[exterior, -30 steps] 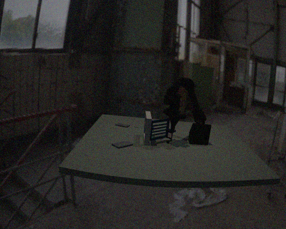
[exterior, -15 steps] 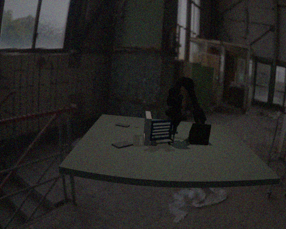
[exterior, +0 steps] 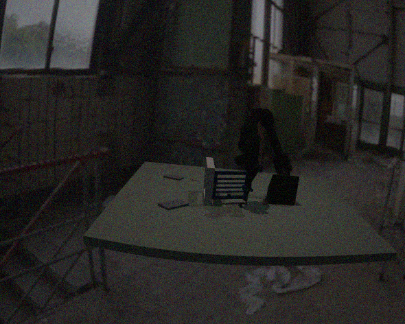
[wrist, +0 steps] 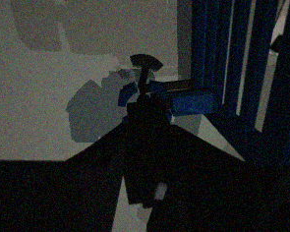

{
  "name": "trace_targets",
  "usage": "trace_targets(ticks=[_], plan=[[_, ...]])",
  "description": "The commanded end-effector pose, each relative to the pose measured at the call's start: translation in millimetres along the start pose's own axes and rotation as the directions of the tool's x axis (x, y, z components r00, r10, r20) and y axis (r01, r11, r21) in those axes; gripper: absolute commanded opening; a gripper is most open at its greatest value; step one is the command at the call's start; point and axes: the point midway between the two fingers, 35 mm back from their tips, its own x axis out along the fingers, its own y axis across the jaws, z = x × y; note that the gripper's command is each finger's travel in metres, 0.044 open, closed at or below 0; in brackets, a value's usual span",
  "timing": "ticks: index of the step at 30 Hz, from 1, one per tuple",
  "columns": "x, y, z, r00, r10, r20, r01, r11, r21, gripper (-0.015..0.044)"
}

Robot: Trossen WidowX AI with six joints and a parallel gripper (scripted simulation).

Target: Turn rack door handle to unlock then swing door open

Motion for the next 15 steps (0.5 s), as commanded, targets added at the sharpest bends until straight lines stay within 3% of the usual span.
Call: trace_targets(ticks=[1, 15], plan=[[-0.7, 11.6, 2.9, 1.000, 0.003, 0.001, -0.003, 0.996, 0.086, 0.0020], [-1.0, 40.8, 12.3, 1.000, 0.005, 0.002, -0.005, 0.964, 0.267, 0.0020]])
